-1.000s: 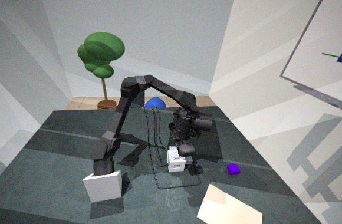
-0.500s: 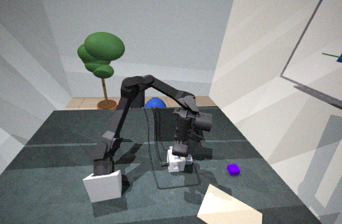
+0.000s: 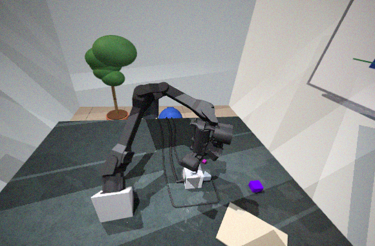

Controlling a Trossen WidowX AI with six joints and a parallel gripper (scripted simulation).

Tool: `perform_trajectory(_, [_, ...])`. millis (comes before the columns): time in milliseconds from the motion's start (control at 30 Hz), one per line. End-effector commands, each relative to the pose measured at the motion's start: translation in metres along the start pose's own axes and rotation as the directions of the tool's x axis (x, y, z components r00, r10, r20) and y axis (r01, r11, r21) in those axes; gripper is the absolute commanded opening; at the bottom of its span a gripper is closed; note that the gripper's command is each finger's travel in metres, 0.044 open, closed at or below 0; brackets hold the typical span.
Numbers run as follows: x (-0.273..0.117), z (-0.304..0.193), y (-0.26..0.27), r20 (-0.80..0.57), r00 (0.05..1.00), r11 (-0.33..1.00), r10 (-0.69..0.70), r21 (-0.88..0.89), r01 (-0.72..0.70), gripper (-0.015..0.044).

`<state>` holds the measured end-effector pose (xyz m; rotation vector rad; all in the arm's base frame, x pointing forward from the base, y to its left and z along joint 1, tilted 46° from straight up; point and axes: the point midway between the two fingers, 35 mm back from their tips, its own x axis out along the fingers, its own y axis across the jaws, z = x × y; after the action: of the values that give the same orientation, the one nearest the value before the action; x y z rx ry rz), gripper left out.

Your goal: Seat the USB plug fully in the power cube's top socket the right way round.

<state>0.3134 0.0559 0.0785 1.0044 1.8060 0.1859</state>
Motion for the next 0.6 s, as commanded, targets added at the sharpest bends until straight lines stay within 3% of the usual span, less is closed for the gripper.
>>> perform_trajectory(0, [0.0002, 0.0001, -0.0001, 0.001, 1.0, 0.995, 0.0, 0.099, 0.0, 0.0])
perform_trajectory(567, [0.0002, 0.0001, -0.0001, 0.001, 1.0, 0.855, 0.0, 0.518, 0.0, 0.0])
